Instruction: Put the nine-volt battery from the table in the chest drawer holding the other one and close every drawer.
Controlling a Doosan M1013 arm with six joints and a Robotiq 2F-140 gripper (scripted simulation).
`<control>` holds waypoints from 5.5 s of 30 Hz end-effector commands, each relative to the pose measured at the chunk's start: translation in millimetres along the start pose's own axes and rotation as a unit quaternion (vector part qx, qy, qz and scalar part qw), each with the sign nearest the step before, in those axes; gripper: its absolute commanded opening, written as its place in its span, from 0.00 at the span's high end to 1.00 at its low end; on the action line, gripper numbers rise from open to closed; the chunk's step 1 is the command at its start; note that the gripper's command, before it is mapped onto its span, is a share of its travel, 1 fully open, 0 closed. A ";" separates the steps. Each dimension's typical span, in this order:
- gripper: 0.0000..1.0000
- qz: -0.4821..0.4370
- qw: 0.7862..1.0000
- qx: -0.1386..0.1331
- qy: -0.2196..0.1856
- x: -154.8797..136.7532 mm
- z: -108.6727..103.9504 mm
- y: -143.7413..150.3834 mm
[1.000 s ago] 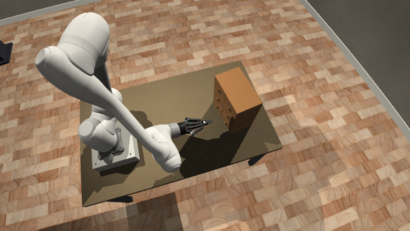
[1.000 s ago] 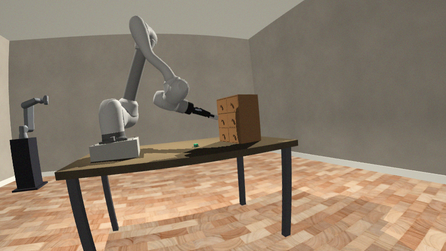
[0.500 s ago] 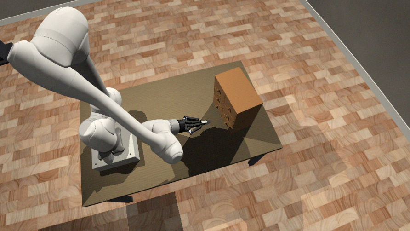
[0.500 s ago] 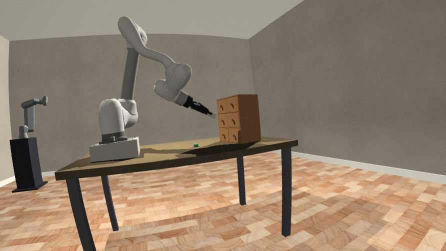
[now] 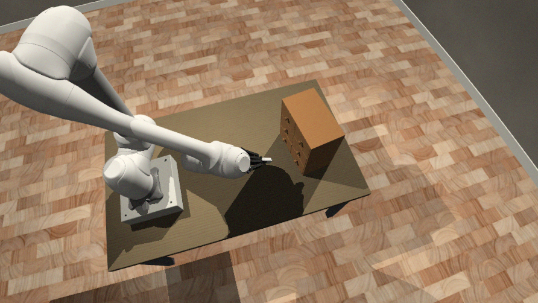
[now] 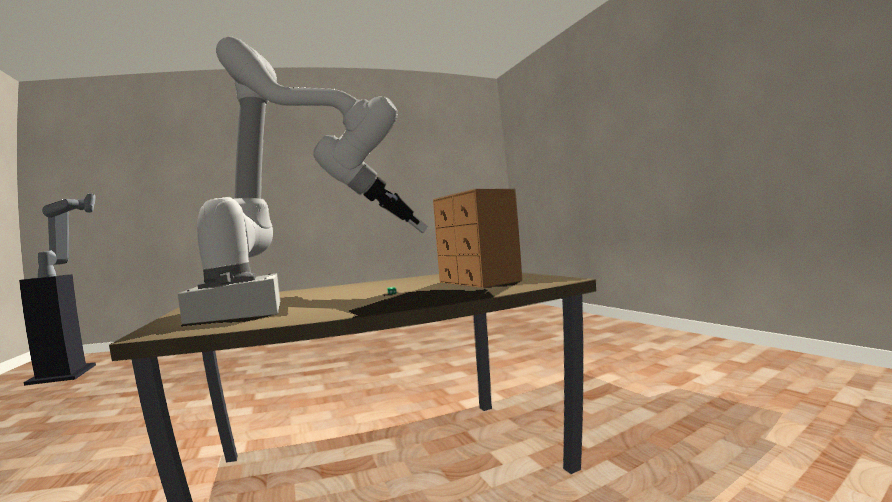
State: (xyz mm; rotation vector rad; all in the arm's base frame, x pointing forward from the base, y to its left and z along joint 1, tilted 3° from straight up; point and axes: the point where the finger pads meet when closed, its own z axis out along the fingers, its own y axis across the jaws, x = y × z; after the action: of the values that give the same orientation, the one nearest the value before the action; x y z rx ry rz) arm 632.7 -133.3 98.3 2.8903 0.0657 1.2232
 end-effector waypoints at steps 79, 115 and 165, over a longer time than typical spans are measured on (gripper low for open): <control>1.00 -0.005 0.919 0.023 -0.393 14.1 -82.2 -145.2; 1.00 0.004 0.999 0.023 -0.037 9.4 3.8 -149.0; 0.80 0.009 0.983 0.022 0.182 6.6 55.2 -151.3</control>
State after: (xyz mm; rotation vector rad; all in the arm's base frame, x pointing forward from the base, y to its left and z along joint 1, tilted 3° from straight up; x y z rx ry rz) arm 671.3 18.9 61.7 2.6656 0.0683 1.7581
